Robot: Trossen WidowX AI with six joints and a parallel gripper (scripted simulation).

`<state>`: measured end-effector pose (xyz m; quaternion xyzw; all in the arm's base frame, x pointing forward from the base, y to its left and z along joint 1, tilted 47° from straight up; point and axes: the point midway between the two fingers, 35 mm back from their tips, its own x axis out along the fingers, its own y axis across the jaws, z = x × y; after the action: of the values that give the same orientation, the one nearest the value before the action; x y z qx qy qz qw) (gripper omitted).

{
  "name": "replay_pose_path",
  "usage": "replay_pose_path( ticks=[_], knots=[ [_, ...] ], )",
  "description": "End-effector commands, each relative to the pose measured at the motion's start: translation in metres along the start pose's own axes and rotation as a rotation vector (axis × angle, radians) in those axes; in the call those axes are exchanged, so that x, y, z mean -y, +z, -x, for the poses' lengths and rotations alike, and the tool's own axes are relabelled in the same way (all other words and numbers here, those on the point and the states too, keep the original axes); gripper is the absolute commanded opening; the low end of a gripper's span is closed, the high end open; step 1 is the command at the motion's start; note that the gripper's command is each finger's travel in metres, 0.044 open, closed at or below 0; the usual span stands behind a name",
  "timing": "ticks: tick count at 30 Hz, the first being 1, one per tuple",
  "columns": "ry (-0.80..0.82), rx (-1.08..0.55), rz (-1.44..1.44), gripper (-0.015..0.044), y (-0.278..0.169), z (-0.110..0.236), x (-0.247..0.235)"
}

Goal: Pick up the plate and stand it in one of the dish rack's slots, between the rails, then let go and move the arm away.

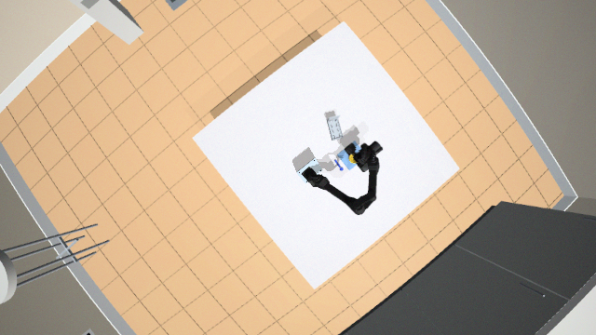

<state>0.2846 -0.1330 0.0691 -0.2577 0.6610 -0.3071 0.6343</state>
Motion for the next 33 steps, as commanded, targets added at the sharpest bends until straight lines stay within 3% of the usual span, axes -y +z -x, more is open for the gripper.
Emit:
replay_pose_path(
  ticks=[1, 9, 33],
  knots=[
    [0.000, 0.003, 0.006, 0.0209, 0.001, 0.003, 0.000],
    [0.013, 0.034, 0.032, 0.0000, 0.010, 0.046, -0.003],
    [0.024, 0.097, 0.099, 0.0000, 0.016, 0.158, -0.005]
  ],
)
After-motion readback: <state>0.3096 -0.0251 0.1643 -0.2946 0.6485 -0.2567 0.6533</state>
